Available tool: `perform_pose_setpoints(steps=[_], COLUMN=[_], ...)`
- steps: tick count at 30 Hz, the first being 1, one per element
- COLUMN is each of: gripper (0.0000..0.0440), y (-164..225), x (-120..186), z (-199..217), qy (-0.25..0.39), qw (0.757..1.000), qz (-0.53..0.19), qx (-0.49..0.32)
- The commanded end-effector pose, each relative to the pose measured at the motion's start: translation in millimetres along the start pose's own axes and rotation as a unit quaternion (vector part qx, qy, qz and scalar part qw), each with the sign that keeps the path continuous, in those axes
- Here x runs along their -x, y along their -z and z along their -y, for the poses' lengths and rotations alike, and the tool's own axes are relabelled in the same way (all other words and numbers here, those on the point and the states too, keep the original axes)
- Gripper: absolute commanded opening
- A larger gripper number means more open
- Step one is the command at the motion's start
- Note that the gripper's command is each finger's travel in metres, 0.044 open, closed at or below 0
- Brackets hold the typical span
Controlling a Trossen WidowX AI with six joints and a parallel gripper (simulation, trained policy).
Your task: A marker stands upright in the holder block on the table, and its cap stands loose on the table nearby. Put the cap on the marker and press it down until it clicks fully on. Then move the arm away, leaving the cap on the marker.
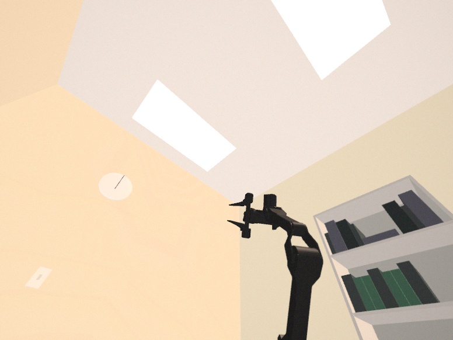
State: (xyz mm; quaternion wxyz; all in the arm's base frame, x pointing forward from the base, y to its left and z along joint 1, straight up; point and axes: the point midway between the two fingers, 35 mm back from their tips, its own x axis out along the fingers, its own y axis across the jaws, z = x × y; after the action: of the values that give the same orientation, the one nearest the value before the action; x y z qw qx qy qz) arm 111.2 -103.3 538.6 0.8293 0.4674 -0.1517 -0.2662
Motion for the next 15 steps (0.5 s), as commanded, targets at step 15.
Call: perform_pose_setpoints(steps=[15], gripper=[0.0309], y=[-7.6], x=[-5.2], z=[12.6], qy=[-0.034], qw=[0.997], qz=[-0.052], qx=[0.056])
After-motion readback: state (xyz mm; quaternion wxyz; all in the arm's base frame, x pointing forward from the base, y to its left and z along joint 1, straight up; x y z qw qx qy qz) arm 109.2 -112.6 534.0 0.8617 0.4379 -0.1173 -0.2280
